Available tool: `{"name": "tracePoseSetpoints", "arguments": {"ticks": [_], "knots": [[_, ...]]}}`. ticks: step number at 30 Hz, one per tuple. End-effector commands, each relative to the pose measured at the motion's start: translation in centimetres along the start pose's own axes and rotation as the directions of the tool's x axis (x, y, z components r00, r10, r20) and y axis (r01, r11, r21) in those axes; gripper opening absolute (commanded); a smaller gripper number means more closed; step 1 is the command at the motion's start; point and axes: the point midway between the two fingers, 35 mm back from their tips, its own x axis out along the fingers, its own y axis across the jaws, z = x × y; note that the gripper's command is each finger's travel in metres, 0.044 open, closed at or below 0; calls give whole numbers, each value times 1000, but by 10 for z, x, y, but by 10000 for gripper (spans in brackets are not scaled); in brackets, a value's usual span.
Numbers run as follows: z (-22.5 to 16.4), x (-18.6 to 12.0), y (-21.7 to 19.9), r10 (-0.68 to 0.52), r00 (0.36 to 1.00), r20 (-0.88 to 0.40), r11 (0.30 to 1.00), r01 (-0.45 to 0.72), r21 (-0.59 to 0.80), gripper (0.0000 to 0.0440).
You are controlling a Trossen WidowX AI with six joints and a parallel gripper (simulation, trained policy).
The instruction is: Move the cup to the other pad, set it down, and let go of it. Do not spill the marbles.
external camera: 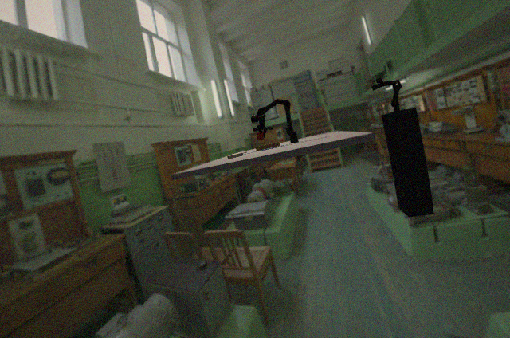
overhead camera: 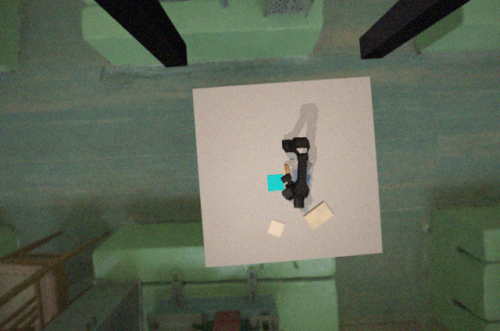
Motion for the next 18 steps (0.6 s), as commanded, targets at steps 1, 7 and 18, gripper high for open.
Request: {"name": "tracePoseSetpoints", "arguments": {"ticks": [1,7,18], "knots": [[9,3,-4,3,1000,17,1000,-4,16,0],[23,14,-12,4,999,35,999,-6,53,0],[40,36,-30,-7,998,56,994,1,108,0]]}}
